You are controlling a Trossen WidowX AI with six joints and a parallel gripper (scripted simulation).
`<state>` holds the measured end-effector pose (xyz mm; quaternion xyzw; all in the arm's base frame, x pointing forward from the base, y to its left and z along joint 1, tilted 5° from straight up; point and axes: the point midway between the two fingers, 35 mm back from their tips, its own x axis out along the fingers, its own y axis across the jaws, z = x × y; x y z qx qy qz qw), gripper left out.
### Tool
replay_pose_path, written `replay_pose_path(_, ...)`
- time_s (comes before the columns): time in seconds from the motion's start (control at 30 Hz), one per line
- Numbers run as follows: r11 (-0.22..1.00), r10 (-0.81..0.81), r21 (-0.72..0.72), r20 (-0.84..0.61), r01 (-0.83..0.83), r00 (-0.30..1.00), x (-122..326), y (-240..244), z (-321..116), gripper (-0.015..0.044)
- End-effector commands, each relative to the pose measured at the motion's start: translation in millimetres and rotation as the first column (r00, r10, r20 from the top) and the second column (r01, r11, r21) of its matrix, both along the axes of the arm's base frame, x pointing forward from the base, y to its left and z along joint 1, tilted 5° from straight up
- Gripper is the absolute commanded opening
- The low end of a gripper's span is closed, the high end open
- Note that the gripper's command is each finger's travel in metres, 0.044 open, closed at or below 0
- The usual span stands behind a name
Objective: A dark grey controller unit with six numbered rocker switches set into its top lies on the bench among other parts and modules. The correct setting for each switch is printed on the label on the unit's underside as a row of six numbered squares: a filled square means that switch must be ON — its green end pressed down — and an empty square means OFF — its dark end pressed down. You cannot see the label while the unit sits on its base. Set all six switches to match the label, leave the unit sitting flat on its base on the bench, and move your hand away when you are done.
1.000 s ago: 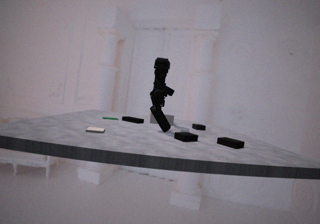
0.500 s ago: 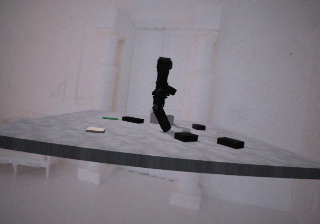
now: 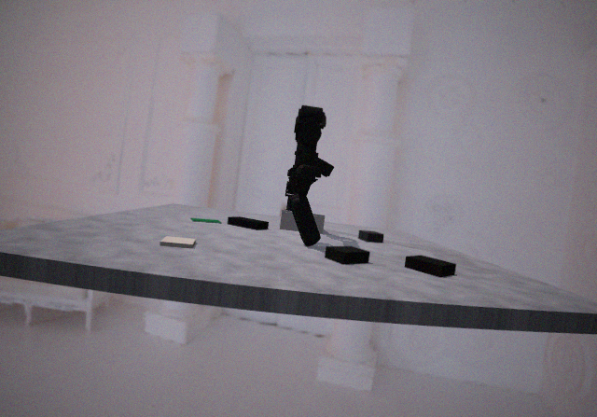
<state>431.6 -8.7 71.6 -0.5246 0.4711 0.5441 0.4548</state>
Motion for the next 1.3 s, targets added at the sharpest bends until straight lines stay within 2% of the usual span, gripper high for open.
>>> replay_pose_path(0.0,1.000,0.005,0.016,-0.007,-0.005,1.000,-1.4,9.3,-1.7,0.0338)
replay_pose_path(1.27,1.000,0.005,0.019,-0.008,-0.005,1.000,-6.4,44.4,2.2,0.0338)
